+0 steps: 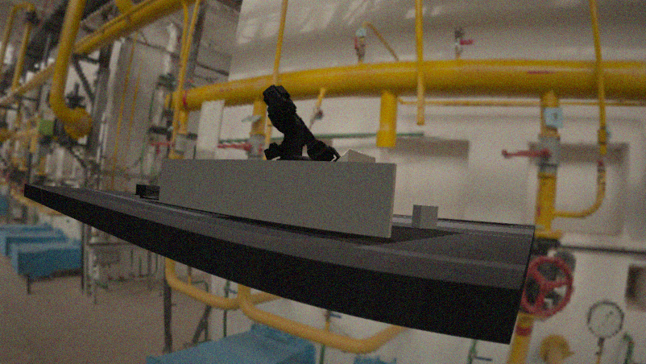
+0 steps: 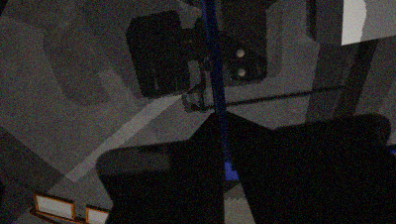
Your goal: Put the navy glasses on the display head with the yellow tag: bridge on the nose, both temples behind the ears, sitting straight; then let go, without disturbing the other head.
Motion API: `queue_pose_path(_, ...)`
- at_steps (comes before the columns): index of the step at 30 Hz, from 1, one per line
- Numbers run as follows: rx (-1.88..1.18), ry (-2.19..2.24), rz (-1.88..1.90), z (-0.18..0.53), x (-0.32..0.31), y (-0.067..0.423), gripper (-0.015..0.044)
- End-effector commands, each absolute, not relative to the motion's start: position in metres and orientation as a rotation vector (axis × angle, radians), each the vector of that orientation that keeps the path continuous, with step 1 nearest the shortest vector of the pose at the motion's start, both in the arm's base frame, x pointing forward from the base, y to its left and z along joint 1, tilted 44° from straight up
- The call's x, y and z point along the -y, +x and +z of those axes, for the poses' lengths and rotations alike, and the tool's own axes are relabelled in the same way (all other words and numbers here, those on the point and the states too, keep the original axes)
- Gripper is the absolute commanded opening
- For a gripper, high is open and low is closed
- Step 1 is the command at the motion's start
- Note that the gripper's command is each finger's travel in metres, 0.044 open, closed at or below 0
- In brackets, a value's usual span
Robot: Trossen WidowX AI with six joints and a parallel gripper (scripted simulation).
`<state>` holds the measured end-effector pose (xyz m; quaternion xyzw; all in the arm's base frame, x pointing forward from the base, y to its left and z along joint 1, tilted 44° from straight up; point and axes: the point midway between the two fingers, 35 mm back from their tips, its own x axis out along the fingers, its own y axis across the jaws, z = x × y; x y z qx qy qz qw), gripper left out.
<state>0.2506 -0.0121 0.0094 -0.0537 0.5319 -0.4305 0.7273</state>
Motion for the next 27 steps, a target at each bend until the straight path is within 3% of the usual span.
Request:
queue_pose_path(1, -1.166, -0.109, -0.940, 0.026, -0.006, 0.252, 0.0000)
queue_pose_path(14, -1.175, -0.135, -0.922, 0.060, -0.035, 0.248, 0.0000)
queue_pose_path(27, -1.295, -0.383, -0.618, 0.093, -0.034, 0.240, 0.0000)
